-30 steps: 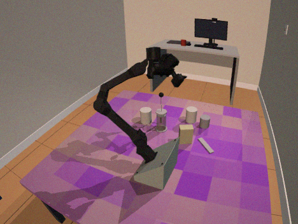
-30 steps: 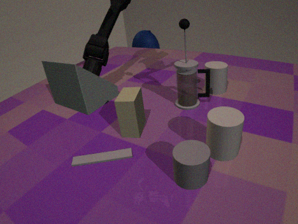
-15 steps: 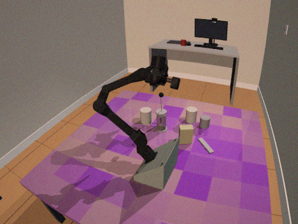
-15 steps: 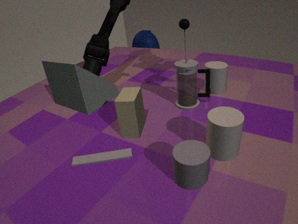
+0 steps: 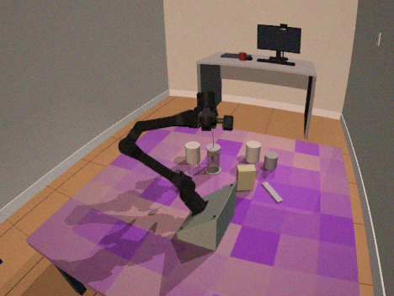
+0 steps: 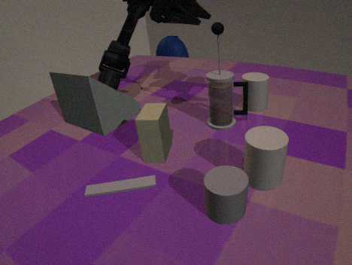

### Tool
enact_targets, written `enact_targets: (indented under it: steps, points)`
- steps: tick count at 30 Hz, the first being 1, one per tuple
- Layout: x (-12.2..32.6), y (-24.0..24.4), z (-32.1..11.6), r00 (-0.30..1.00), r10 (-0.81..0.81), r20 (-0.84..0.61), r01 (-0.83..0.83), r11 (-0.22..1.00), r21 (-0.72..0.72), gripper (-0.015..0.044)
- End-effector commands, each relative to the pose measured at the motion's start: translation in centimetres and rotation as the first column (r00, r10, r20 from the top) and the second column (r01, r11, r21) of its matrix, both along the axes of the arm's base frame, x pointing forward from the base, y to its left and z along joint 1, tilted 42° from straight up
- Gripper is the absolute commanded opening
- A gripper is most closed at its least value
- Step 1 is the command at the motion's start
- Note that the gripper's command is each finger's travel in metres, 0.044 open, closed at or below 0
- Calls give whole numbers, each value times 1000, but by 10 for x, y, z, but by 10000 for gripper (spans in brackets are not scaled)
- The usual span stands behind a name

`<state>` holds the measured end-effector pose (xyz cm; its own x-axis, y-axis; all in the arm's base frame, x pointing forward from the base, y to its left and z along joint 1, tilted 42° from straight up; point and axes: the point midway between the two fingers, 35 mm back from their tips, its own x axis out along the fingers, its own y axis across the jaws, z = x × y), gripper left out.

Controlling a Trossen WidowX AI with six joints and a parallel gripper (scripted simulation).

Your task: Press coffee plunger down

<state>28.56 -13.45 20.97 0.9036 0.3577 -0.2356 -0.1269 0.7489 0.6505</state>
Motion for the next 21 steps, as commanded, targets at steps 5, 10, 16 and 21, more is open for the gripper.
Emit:
enact_targets:
  steps: [5,10,16,21]
  points:
    - [7,4,-1,1000,-1,7,1,1000,-13,440]
    - [14,7,-3,1000,-1,6,1,1000,-14,440]
    - [23,11,-5,1000,-1,7,1,1000,-14,440]
    - [30,14,-7,1000,-1,10,1,1000,-13,440]
